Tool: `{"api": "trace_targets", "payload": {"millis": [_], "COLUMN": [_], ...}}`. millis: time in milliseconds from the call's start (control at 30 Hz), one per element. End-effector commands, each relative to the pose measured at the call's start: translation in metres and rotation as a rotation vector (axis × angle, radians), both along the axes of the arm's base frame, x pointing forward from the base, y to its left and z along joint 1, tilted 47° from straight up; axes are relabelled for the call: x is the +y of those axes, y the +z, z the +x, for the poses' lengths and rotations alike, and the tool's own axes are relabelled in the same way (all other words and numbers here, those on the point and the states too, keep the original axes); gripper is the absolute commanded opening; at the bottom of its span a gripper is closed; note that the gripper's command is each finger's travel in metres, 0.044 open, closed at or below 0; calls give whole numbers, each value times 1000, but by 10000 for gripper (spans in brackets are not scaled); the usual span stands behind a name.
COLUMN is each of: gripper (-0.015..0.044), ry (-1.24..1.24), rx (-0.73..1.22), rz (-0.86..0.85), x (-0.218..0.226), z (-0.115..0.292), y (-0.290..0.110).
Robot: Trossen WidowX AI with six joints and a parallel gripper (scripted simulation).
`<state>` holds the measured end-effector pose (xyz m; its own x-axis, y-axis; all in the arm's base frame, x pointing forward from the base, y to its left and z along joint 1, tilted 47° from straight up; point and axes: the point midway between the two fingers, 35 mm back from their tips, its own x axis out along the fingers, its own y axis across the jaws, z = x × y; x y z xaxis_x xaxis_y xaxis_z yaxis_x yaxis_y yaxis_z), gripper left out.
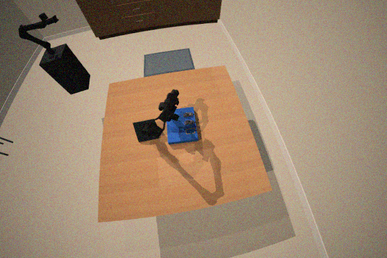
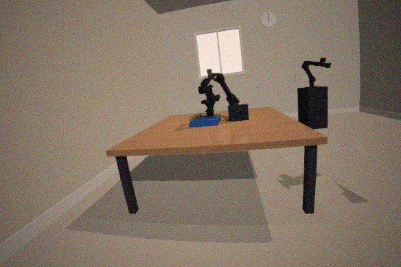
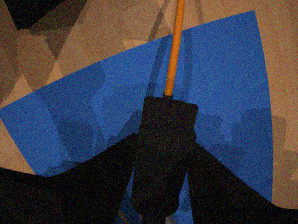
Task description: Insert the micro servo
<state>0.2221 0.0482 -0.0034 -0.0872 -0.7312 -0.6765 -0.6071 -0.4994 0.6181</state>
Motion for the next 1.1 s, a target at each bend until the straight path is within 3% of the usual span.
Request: {"api": "trace_targets", "payload": {"millis": [0,300,700,1067], "gripper": [0,0,0,0], "ry": [-4,-4,-4,-4], "rx": [-16,-16,-18,-17], "rz": [11,11,11,8], "x": [6,5,6,-25], "z": [0,0,35,27], "y": [8,8,4,37]}}
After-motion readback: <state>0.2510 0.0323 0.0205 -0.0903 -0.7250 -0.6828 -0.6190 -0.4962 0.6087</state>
